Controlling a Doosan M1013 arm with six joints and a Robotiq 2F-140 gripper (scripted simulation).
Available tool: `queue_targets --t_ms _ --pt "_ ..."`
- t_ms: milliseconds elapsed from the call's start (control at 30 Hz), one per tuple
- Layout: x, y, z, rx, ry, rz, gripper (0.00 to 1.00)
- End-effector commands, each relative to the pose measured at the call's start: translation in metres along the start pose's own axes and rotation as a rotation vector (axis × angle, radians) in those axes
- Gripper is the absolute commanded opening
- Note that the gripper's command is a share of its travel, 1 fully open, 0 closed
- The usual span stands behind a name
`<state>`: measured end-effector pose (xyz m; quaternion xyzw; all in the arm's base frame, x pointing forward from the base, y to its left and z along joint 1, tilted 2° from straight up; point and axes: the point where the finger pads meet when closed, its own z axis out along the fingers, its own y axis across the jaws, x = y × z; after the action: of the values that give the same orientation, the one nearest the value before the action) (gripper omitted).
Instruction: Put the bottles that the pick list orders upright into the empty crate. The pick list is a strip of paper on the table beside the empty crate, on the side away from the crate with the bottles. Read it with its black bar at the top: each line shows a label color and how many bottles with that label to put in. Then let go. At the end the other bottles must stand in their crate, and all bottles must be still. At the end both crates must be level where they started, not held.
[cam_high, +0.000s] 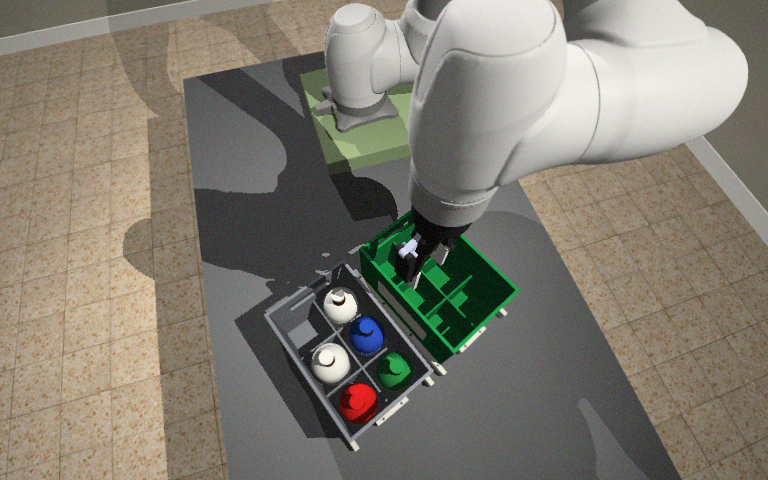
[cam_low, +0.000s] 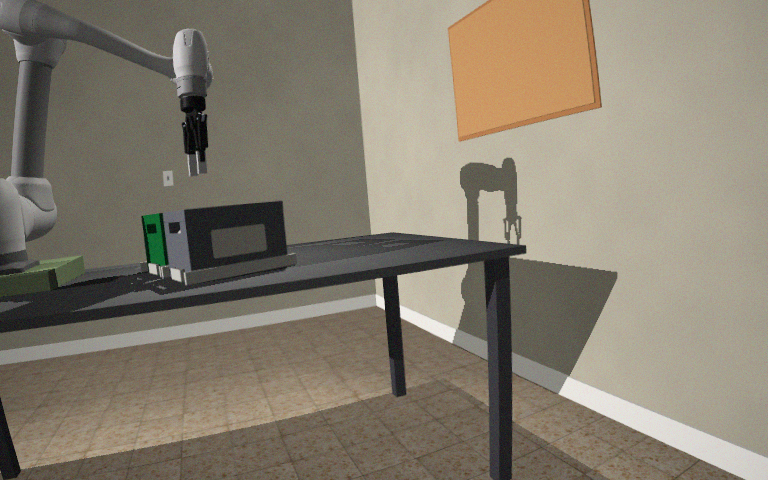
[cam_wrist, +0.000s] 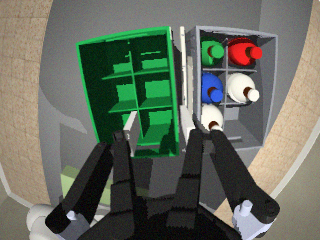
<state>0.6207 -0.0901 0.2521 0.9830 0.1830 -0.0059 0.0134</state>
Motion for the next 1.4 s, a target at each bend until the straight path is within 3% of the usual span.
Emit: queue_targets --t_ms 0,1200,1367 --pt "0.000 0.016 -0.004 -0.001 -0.002 0.068 0.38" --pt "-0.006 0.170 -0.045 -0.001 -0.002 0.068 0.38" --pt "-0.006 0.173 -0.046 -0.001 -0.002 0.068 0.38"
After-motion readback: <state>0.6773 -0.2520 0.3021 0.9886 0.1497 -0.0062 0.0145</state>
